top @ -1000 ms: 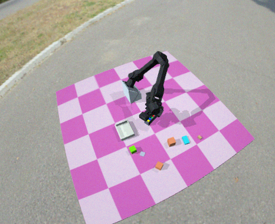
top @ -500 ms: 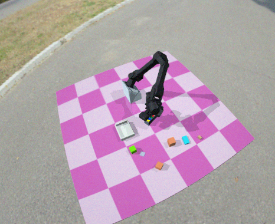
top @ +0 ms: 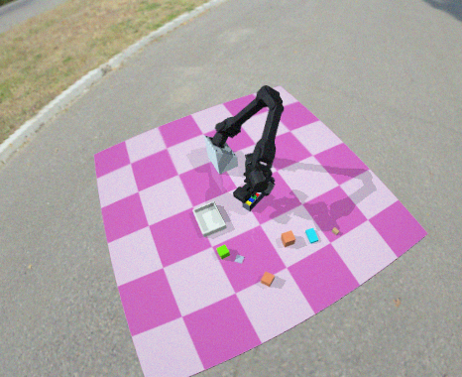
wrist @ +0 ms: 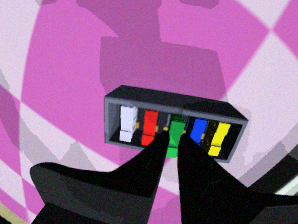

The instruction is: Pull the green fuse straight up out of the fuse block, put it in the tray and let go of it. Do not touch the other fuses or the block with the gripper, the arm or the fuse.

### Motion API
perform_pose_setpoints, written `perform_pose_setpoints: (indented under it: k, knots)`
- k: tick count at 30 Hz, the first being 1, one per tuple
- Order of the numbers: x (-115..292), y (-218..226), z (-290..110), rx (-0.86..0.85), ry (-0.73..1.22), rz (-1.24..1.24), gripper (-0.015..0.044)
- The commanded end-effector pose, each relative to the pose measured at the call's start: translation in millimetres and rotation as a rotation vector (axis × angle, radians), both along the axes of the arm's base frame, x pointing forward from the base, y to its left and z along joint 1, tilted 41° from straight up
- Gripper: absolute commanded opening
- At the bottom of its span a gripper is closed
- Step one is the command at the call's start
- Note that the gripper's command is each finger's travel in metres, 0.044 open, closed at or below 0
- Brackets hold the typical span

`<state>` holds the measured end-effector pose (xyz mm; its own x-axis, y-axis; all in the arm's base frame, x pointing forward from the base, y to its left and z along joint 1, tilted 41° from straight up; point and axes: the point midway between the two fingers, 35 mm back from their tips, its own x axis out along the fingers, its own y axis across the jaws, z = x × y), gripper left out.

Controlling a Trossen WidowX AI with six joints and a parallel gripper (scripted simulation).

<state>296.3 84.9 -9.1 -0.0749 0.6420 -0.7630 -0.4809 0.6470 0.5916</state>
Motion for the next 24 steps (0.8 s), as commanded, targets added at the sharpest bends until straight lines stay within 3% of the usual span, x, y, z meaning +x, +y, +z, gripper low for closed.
perform_pose_setpoints:
  k: [1, 24]
  knots:
    - [0.7, -1.7, 2.1, -0.002, -0.005, 0.003, 0.0000]
    - [1.5, -9.1, 10.6, -0.001, -0.003, 0.002, 0.0000]
